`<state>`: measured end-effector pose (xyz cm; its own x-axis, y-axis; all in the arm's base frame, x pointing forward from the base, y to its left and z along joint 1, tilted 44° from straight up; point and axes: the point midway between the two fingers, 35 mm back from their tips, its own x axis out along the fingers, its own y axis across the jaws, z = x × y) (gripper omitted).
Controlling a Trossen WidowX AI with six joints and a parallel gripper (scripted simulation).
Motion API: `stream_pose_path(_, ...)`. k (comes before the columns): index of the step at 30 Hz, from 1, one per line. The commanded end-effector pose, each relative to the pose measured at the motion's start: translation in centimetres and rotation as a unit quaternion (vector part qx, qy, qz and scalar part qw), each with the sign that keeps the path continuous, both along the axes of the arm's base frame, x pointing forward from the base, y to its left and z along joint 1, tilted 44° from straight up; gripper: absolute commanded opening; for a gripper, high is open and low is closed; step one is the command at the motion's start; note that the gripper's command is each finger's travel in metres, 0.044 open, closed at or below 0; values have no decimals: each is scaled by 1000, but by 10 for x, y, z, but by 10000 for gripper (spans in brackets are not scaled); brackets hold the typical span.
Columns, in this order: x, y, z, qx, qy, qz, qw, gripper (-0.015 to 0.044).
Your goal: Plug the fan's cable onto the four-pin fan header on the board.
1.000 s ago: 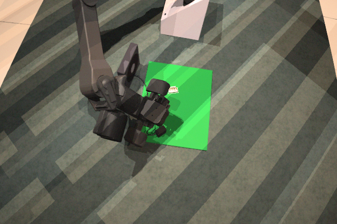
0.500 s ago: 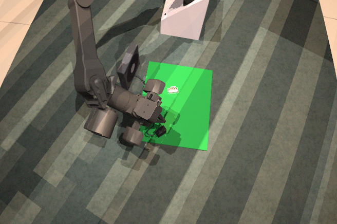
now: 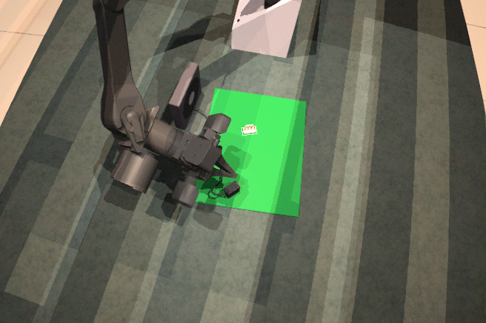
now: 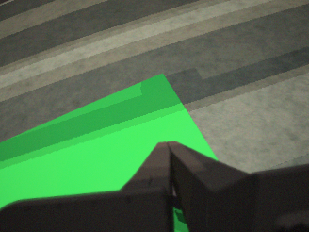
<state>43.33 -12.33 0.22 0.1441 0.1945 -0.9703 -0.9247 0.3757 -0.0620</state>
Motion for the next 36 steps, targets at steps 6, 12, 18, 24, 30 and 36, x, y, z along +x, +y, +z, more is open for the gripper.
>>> stream_pose_path(6,0,-3,6,45,-37,12,998,0)
stream_pose_path(12,0,-5,11,73,-65,19,995,0)
stream_pose_path(18,0,-8,17,100,-95,27,990,0)
stream_pose_path(24,0,-11,23,125,-126,34,984,0)
stream_pose_path(30,0,-15,31,148,-159,41,975,0)
stream_pose_path(36,0,-14,34,149,-160,40,975,0)
